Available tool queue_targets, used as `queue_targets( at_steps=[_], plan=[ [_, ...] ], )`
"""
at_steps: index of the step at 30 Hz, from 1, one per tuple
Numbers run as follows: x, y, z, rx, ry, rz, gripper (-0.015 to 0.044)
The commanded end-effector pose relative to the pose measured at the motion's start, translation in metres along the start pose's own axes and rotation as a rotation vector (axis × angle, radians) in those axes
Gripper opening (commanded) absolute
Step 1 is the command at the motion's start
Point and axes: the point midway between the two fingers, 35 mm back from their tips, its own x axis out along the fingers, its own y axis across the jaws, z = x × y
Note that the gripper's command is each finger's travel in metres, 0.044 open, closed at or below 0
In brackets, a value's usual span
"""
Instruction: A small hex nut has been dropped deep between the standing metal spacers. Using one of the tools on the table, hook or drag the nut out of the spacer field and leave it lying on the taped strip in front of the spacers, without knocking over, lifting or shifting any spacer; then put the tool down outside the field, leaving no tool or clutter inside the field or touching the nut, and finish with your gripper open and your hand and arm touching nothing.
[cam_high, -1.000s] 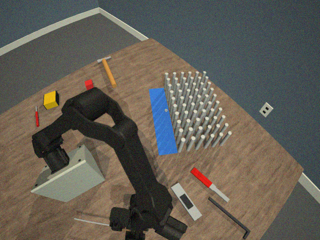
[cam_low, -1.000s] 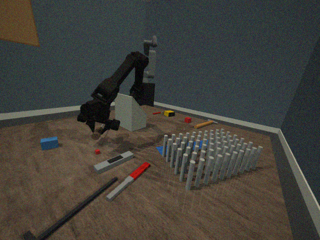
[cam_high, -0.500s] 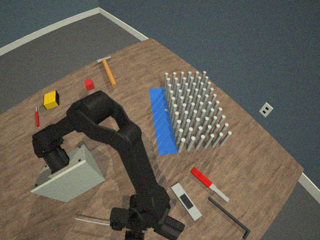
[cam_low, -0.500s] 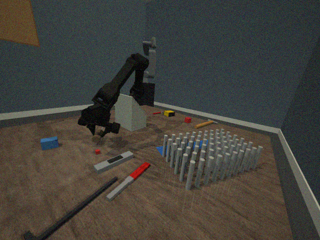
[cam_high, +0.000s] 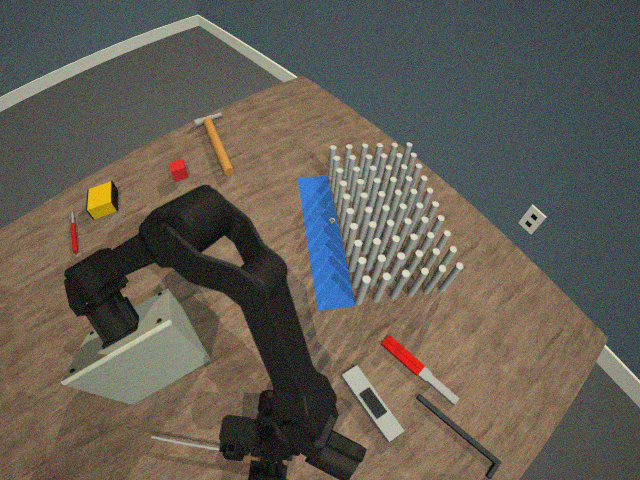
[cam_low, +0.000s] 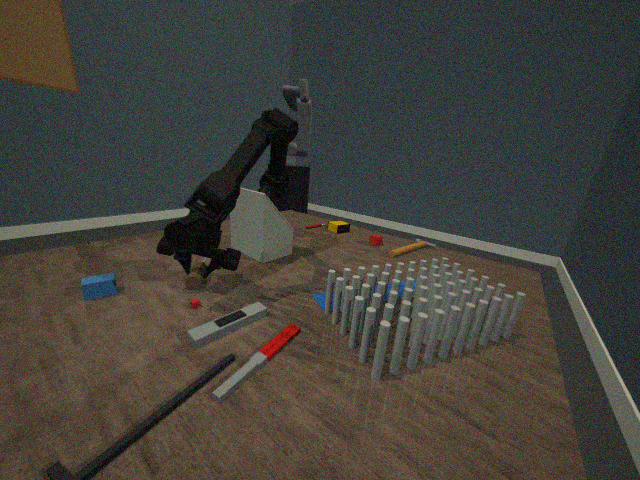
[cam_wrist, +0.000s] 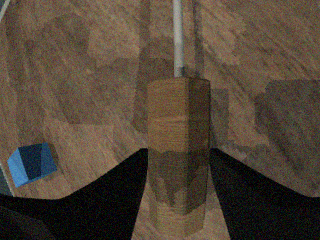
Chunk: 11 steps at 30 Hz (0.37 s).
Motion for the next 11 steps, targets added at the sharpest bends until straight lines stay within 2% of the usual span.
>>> queue_targets(
  at_steps=[1,11],
  plan=[
    [-0.0008,0.0003,-0.0002,0.000,0.001,0.000,0.0184],
    [-0.0008,0.0003,-0.0002,0.000,0.001,0.000,0.0440]
  ],
)
